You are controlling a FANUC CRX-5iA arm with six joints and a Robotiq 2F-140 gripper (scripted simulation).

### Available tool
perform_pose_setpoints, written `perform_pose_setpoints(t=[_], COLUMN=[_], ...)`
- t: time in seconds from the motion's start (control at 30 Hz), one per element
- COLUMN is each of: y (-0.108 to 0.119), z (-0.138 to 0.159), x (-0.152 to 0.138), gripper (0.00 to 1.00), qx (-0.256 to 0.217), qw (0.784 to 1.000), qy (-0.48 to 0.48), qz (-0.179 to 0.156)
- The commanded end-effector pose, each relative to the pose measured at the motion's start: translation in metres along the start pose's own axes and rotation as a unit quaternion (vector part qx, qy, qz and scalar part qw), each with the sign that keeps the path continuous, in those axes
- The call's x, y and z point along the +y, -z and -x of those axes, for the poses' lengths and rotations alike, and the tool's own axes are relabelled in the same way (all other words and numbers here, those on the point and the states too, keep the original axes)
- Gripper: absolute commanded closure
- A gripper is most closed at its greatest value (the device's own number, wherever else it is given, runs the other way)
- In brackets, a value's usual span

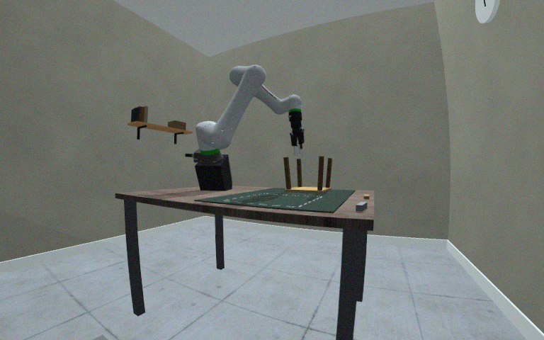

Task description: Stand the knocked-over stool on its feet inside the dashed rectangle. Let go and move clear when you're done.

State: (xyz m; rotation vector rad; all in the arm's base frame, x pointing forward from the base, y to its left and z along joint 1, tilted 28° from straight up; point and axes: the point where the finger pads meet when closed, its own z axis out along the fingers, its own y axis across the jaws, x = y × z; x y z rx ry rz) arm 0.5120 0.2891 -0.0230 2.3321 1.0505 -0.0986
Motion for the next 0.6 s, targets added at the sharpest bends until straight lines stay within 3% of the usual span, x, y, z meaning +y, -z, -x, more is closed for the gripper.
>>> perform_pose_setpoints(t=[0.0,0.23,0.57], y=[0.0012,0.0012,0.0012], z=[-0.0006,-0.0006,-0.0006], x=[0.0003,0.0003,0.0003], gripper=[0.62,0.62,0.62], qx=[-0.004,-0.008,-0.008], qw=[0.990,0.965,0.965], qy=[0.139,0.260,0.260], qz=[-0.009,-0.017,-0.017])
